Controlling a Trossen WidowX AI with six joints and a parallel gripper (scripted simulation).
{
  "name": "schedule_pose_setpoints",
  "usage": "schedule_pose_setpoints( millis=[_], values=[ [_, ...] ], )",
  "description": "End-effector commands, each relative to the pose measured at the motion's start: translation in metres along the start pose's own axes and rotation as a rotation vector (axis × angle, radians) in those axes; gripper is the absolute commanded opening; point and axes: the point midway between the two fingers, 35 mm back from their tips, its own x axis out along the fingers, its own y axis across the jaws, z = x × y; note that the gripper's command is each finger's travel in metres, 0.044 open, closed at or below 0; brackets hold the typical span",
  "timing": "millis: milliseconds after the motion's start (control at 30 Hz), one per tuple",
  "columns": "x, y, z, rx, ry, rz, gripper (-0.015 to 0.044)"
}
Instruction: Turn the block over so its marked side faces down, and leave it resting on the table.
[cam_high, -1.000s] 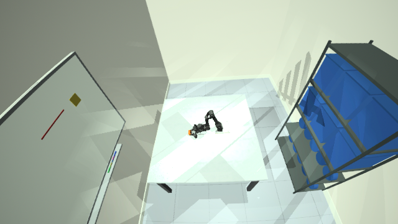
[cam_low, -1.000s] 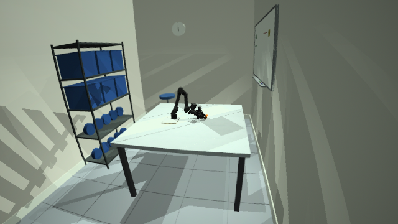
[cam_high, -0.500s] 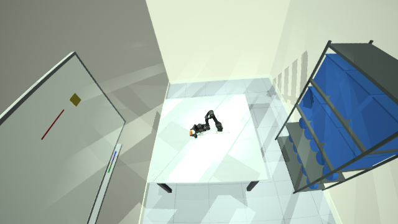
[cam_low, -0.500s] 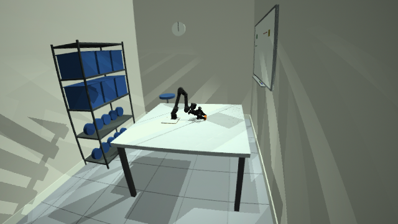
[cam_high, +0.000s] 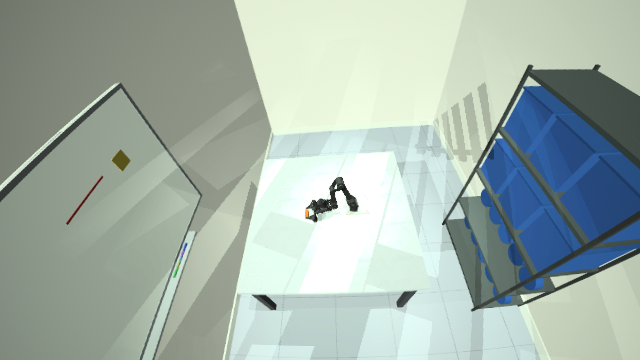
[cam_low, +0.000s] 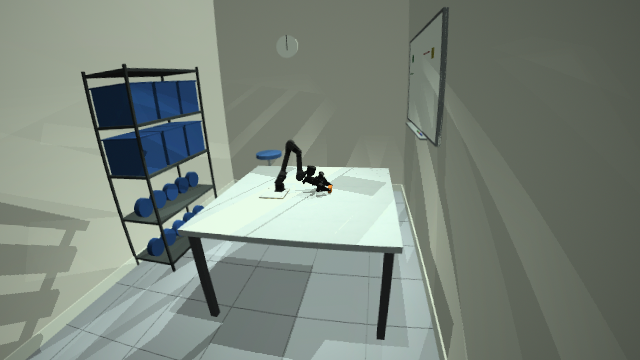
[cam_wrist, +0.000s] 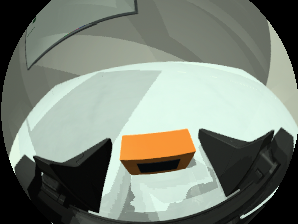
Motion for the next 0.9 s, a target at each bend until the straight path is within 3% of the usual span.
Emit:
schedule_pose_setpoints(
  millis=[0,400,633,867],
  values=[
    [0.0,-0.001,0.0,-0.004,0.0,-0.004,0.044],
    [0.003,0.0,0.0,-0.005,0.024,-0.003,0.044],
    [0.014,0.004,0.019,-0.009,0.275,0.0,0.044],
    [-0.028,0.001,0.053,-0.004,0.537,-0.004,0.044]
  ],
)
